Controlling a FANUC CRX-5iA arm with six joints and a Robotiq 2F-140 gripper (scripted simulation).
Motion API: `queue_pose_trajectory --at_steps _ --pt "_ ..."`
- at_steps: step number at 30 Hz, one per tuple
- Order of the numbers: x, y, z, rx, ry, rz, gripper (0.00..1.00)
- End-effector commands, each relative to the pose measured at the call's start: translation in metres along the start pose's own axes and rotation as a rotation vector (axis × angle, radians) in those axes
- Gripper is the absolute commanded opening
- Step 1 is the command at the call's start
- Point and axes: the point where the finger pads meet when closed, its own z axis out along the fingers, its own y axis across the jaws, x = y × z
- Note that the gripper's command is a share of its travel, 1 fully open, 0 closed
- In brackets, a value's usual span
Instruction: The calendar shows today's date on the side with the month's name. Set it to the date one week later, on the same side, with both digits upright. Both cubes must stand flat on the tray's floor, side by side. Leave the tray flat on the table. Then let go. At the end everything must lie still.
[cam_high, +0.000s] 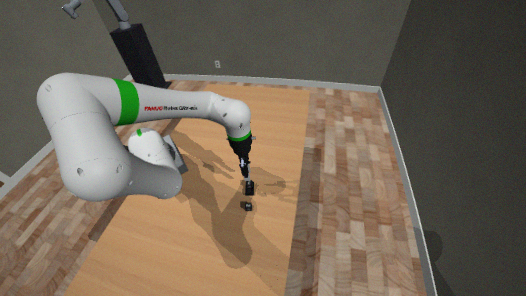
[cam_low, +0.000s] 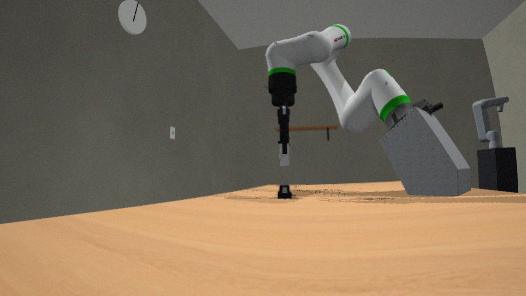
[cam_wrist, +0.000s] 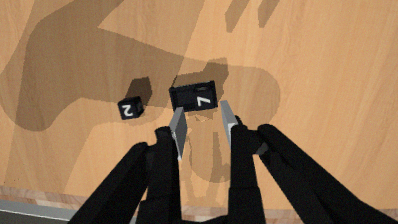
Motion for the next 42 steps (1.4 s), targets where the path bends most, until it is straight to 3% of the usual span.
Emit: queue_pose_trajectory --at_steps 1,16,42 --pt "0.0 0.0 0.0 0.0 0.0 0.0 0.28" --pt "0.0 0.0 0.006 0.0 0.0 0.0 0.28" --pt "0.0 0.001 0.041 0.0 0.0 0.0 0.28"
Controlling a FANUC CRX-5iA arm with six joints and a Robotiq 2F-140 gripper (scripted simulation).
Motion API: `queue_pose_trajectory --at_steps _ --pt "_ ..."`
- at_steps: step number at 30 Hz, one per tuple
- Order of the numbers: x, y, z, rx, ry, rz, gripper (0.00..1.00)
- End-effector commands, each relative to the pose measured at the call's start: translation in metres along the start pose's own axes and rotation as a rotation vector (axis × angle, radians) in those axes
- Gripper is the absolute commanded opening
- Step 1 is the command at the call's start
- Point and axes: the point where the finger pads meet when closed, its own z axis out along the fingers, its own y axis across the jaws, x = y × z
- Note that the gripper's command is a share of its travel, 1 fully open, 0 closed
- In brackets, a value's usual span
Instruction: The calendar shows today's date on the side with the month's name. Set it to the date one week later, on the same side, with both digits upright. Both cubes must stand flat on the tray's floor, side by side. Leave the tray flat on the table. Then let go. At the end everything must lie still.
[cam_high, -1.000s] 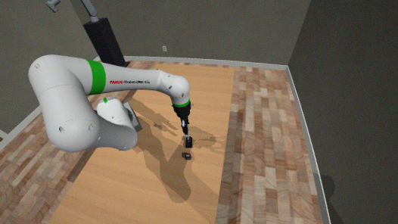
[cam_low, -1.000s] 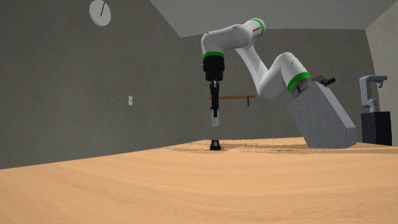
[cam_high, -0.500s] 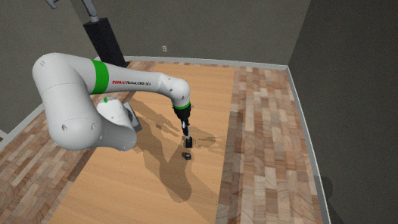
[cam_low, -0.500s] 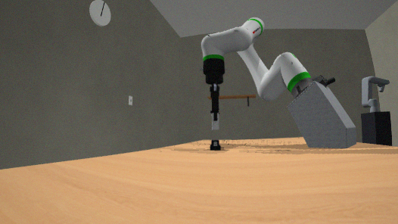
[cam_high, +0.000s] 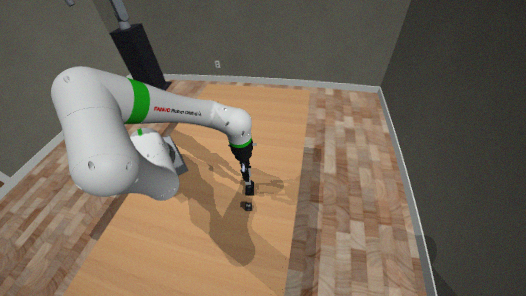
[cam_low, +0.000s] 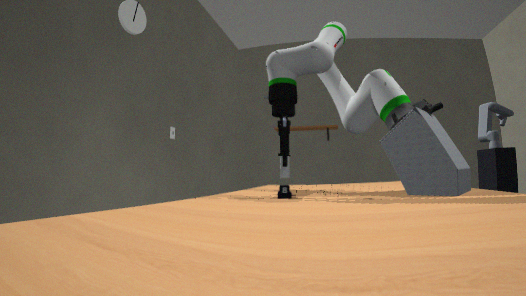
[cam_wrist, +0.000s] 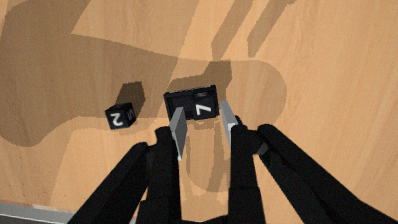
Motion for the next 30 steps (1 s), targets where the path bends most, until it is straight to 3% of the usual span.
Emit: queue_pose_trajectory --at_steps 1,30 --pt "-0.0003 0.0002 0.005 0.0 -0.001 0.0 0.28" --pt "-0.0002 0.0004 0.0145 0.0 -0.001 0.0 0.28"
